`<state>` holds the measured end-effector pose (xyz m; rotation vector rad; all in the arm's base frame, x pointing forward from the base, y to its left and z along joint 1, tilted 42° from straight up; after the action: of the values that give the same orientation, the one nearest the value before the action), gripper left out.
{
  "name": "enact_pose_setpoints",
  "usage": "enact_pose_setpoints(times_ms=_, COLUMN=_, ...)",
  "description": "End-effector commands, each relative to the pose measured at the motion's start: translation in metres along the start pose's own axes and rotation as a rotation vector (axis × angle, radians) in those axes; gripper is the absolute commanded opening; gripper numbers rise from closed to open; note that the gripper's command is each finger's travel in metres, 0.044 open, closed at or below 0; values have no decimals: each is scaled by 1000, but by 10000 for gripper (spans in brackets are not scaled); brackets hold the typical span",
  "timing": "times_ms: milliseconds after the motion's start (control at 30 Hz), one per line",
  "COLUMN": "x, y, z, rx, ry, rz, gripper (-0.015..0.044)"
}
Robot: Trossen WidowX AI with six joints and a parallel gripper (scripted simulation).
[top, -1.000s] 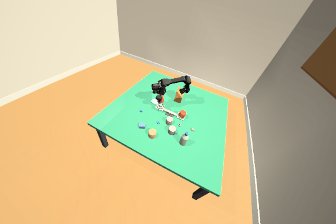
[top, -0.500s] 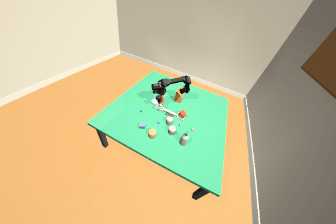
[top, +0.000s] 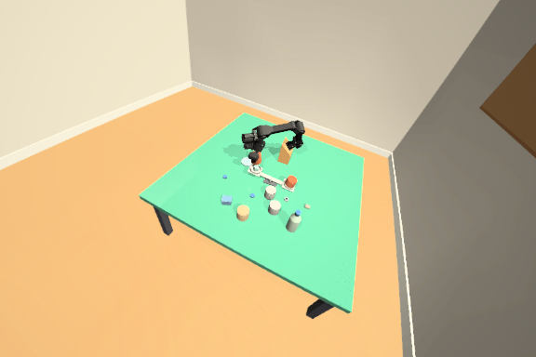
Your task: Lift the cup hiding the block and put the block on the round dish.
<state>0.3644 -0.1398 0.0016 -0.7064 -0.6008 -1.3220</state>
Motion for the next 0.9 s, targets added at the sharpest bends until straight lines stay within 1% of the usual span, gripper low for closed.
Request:
enact_pose_setpoints(times_ms=0, x=1, y=0, z=-1, rx=-1, ry=-1, rz=-3, gripper=0)
enact_pose_setpoints(times_ms=500, x=0, y=-1, z=-2, rx=-1, ry=-1, rz=-3, gripper=0)
enact_pose_setpoints(times_ms=867, x=-18, y=-59, z=-79, rx=-25, ry=-30, rz=-5, gripper=0)
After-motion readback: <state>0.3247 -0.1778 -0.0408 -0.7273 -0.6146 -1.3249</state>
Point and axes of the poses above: the point midway between the two fingers, 35 mm back from their tips, its own x axis back along the fingers, its own y axis across the jaws, z = x × y, the point moved 7 cm from there along x, back along the fingers, and after that the axes turned 14 degrees about -x, right-handed, at the moved point
